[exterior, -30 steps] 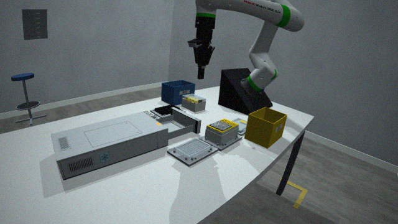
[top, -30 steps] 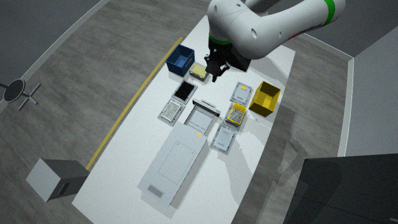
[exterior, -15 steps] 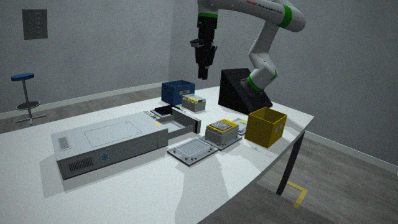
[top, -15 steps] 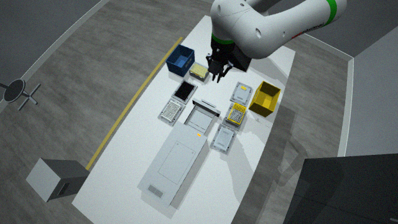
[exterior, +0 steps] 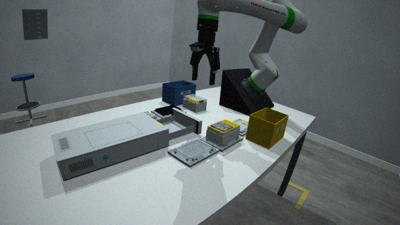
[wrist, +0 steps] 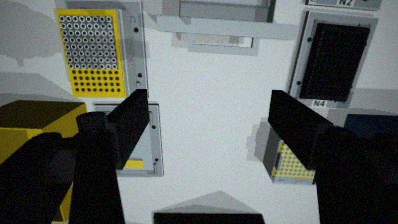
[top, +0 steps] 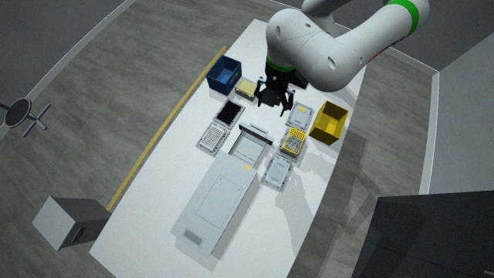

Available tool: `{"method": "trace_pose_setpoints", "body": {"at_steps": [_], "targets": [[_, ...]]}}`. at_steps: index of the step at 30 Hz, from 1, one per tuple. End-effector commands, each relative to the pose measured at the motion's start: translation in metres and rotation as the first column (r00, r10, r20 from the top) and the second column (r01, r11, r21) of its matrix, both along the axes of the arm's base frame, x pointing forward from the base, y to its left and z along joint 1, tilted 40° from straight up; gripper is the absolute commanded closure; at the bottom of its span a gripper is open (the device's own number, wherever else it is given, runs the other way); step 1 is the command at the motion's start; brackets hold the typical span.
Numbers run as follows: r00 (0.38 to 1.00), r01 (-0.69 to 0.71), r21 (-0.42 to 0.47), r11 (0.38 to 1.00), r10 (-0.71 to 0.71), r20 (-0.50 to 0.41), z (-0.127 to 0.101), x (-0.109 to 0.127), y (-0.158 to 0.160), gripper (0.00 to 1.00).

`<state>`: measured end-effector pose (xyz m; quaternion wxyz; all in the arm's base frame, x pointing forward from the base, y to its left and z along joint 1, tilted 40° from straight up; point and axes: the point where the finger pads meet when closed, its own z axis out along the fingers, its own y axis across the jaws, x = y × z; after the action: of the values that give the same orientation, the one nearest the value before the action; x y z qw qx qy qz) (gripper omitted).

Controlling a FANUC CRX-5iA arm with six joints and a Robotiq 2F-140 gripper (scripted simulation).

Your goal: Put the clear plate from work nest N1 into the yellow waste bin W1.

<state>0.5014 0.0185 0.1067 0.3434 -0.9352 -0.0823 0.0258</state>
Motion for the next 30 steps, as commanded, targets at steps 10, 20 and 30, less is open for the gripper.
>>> {"method": "trace_pose_setpoints", "body": {"at_steps": [10, 20, 30], "targets": [[1.0, 0.001, -0.001, 1.0, -0.001, 0.001, 0.007, 0.028, 0.033, 0.3], [1.0, 0.001, -0.001, 1.0, -0.001, 0.001, 0.013, 0.053, 0.064, 0.3], [1.0, 0.001, -0.001, 1.0, -0.001, 0.001, 0.018, 0.073, 0.088, 0.3]]}}
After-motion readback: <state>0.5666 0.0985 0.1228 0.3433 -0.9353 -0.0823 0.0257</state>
